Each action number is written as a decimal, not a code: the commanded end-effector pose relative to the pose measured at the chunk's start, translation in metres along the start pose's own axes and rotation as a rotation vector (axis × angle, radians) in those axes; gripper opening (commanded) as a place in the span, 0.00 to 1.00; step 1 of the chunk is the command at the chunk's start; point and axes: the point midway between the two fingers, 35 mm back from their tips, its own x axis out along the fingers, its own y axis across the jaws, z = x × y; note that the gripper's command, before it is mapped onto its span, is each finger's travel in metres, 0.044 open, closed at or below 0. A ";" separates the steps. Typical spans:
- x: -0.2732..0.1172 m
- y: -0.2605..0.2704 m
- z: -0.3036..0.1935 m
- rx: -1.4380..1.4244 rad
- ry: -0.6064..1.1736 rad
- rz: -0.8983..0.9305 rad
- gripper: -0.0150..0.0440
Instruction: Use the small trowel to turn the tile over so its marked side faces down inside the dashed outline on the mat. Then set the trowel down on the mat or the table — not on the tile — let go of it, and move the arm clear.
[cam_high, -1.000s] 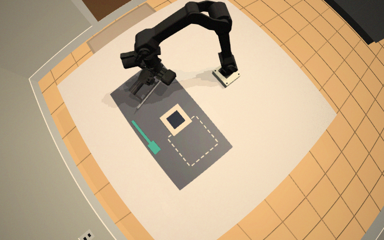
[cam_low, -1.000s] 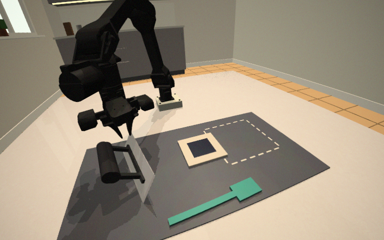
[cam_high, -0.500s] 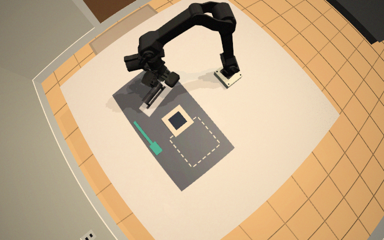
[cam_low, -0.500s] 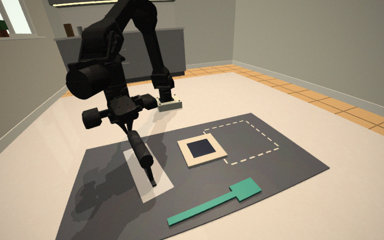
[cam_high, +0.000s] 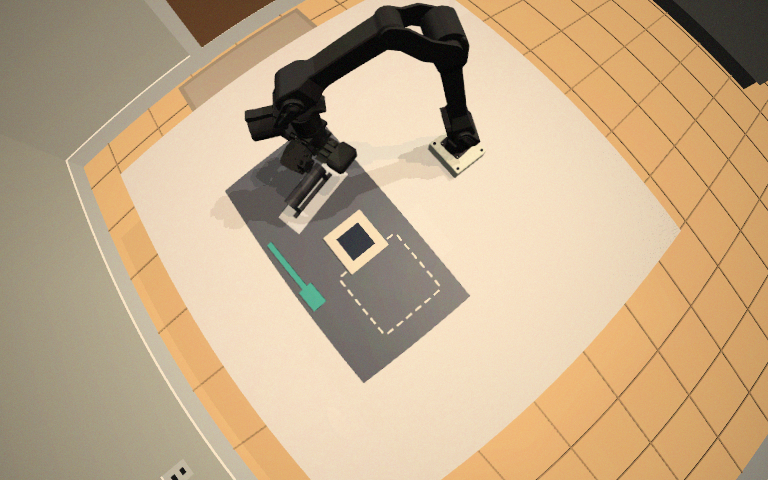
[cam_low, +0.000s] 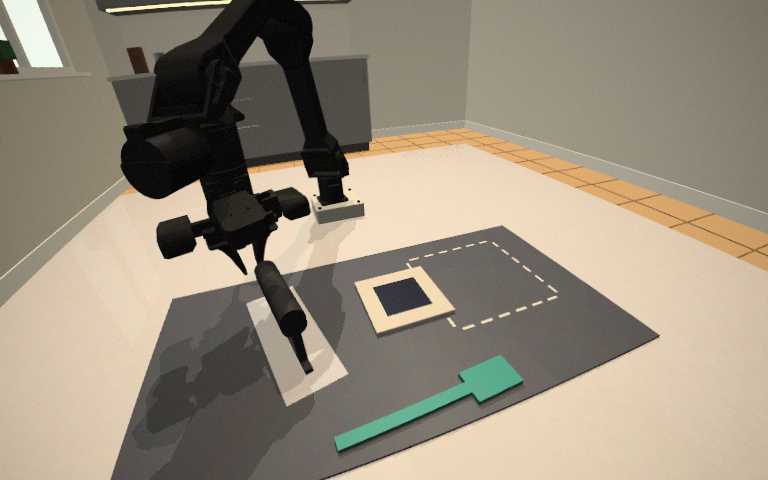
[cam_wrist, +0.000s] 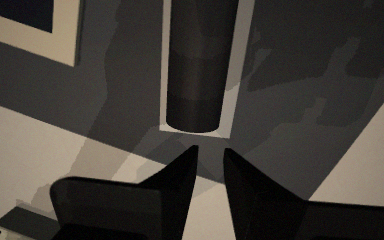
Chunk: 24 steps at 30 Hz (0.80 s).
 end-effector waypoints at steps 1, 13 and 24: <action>-0.003 -0.013 0.001 -0.002 0.000 -0.001 0.42; -0.014 -0.059 -0.001 0.001 -0.002 -0.004 0.42; -0.018 -0.078 -0.005 0.008 -0.004 -0.008 0.42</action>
